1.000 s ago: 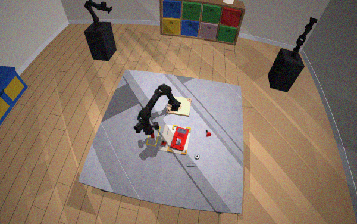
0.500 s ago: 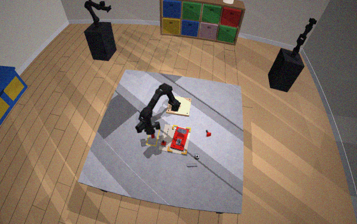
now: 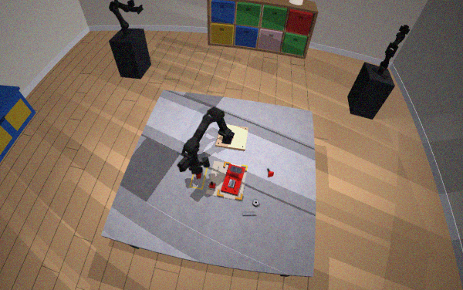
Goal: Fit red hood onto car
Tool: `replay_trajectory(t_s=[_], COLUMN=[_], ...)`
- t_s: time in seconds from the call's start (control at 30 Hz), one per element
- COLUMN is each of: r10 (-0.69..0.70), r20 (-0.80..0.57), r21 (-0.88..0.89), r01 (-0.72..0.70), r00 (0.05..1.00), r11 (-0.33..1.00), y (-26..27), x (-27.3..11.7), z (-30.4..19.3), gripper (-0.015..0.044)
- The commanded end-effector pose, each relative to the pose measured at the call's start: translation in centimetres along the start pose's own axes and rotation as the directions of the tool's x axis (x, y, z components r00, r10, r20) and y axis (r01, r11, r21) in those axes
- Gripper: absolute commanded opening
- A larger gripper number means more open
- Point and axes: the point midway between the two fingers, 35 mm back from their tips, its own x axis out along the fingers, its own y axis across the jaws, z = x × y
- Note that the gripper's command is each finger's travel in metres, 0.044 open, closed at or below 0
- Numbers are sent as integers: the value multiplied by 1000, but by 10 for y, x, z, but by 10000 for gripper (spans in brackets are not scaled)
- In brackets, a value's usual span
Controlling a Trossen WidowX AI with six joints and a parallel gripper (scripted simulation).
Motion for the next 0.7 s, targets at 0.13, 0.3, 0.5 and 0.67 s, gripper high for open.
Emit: replay_trajectory(t_s=[0.13,0.3,0.5,0.67], r10=[3,3,3,4], r20=[4,4,4,4], r21=[3,3,3,3], r01=[-3,-3,-3,-4], r00=[1000,1000,1000,1000], r11=[1000,1000,1000,1000], y=[7,10,14,18], x=[0,0,0,0], z=[0,0,0,0], gripper=[0,0,0,0])
